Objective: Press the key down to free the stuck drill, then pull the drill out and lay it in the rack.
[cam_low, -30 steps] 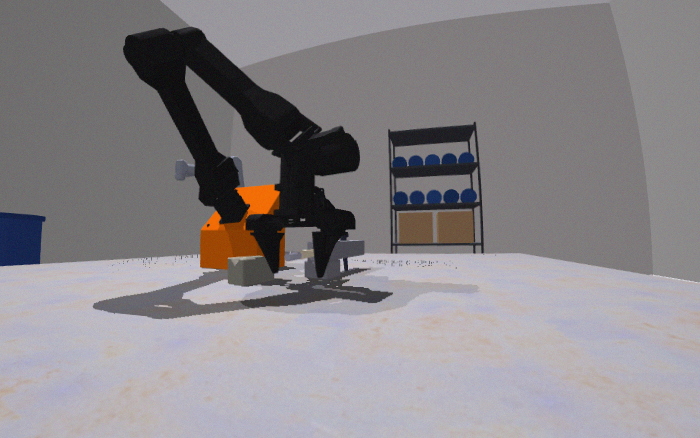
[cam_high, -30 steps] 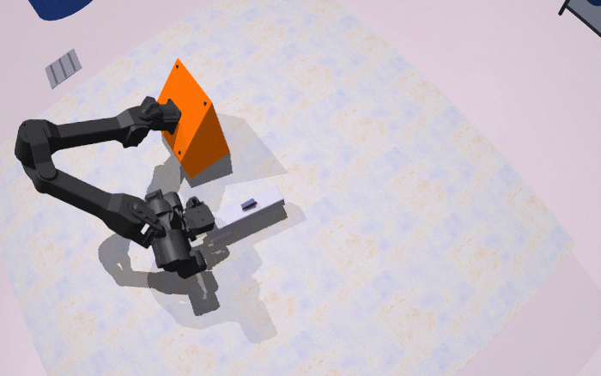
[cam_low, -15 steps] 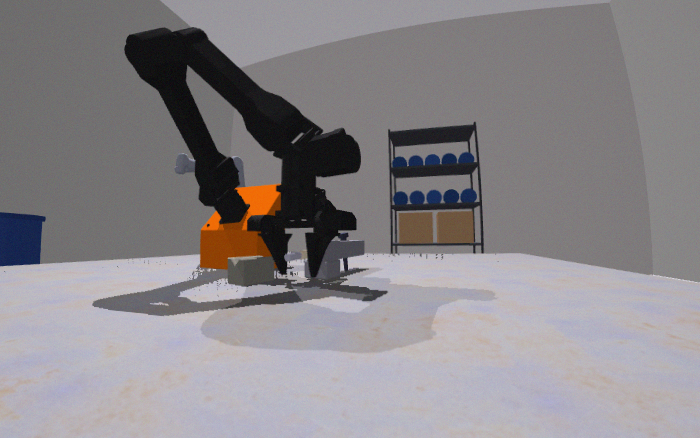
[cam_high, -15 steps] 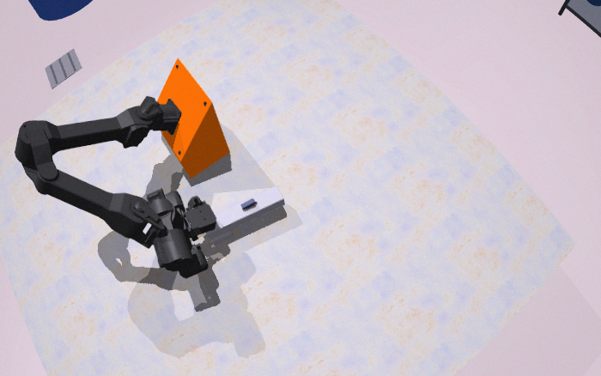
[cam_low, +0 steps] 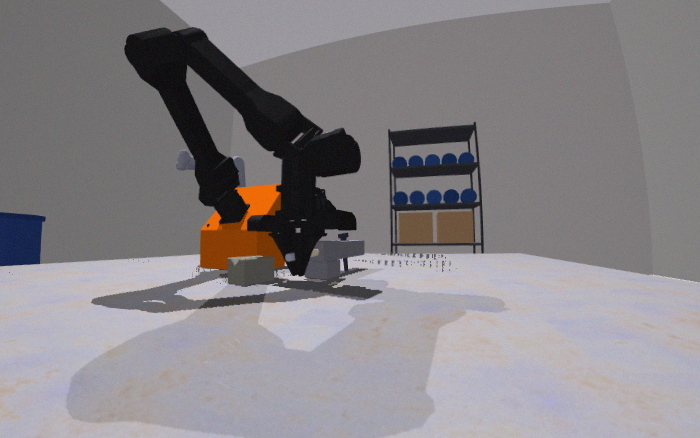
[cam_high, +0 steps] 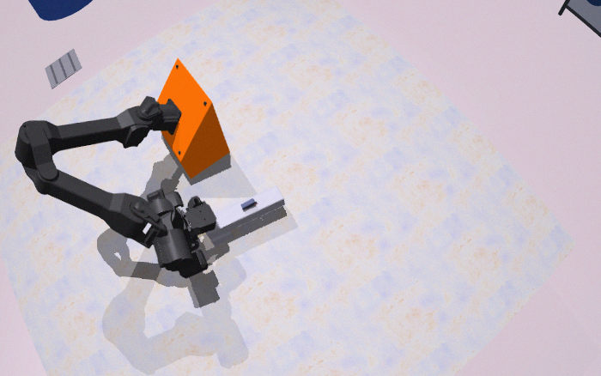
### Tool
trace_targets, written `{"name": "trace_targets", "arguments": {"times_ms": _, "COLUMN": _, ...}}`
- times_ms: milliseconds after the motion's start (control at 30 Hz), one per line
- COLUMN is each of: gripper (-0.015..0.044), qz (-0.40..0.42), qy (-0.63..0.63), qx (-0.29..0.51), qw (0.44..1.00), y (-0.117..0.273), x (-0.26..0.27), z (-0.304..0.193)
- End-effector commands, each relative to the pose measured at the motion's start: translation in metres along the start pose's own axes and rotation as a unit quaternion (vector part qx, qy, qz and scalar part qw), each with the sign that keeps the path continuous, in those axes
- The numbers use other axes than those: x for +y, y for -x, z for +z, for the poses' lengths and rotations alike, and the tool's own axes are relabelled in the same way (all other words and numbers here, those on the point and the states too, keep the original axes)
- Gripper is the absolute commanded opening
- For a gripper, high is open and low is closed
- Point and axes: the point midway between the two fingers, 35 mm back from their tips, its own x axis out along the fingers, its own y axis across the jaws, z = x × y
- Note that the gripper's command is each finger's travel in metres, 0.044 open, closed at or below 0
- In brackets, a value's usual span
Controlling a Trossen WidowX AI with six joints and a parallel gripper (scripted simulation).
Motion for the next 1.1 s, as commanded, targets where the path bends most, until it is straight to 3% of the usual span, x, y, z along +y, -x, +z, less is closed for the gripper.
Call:
{"name": "trace_targets", "arguments": {"times_ms": 0, "gripper": 0.0000, "qz": 0.001, "qy": 0.000, "qx": -0.001, "qw": 1.000, "y": 0.001, "x": 0.001, "z": 0.000}}
{"name": "trace_targets", "arguments": {"times_ms": 1067, "gripper": 0.0000, "qz": 0.001, "qy": -0.001, "qx": 0.000, "qw": 1.000, "y": 0.003, "x": 0.001, "z": -0.035}}
